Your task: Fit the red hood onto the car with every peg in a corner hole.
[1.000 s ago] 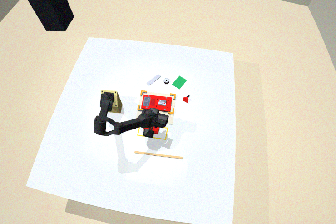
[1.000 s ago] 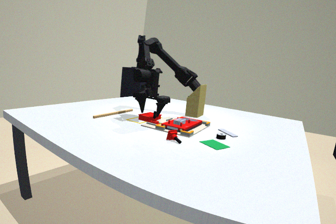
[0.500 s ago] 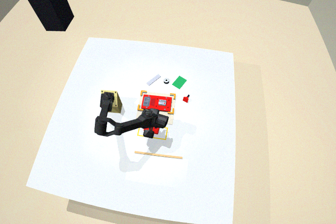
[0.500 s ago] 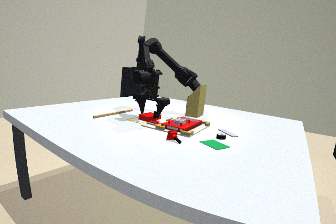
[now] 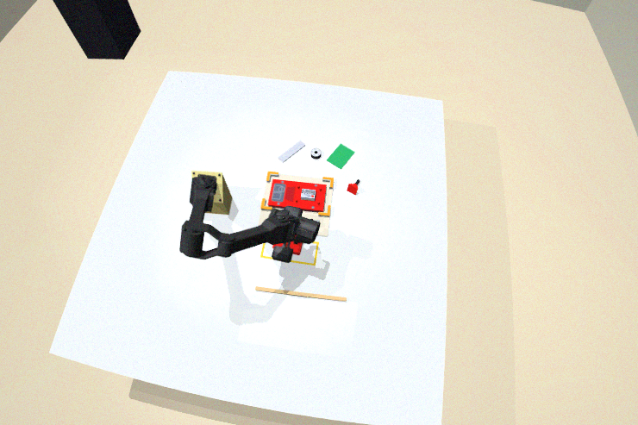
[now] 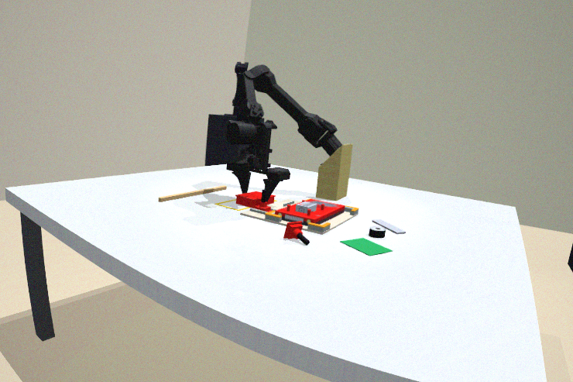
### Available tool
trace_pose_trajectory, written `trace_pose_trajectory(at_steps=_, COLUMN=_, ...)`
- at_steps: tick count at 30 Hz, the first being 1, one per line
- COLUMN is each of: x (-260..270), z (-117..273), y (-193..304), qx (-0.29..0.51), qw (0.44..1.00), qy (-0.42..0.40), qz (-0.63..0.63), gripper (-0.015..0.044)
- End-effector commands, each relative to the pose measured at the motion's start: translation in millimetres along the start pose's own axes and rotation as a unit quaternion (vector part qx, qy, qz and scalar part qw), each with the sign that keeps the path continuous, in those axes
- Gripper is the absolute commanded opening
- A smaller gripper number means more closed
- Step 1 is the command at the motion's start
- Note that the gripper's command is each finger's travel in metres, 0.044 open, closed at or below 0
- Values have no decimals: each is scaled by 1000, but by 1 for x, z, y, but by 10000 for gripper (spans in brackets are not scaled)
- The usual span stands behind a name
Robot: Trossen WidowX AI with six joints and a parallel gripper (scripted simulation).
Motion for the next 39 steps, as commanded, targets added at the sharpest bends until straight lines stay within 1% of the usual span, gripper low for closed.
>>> trace_pose_trajectory(at_steps=1, x=0, z=0, y=0, qx=0, qw=1000, qy=0, qz=0, gripper=328)
trace_pose_trajectory(at_steps=6, x=0, z=0, y=0, qx=0, qw=1000, qy=0, qz=0, gripper=295)
trace_pose_trajectory(at_steps=12, x=0, z=6, y=0, qx=0, qw=1000, qy=0, qz=0, gripper=137)
trace_pose_trajectory(at_steps=17, x=0, z=22, y=0, qx=0, qw=1000, qy=0, qz=0, gripper=6)
trace_pose_trajectory(at_steps=31, x=0, z=78, y=-1, qx=0, qw=1000, qy=-2, qz=0, gripper=0)
trace_pose_trajectory(at_steps=39, x=0, z=98, y=-1, qx=0, qw=1000, qy=-2, qz=0, gripper=0)
Point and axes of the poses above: the point midway between the two fingers, 35 mm back from their tips, its own z axis back along the fingers, its own x axis across the jaws, y = z × x, the point moved 5 cm from there along z, back along the fingers, and after that the axes turned 14 degrees about z, right-handed, at the moved point
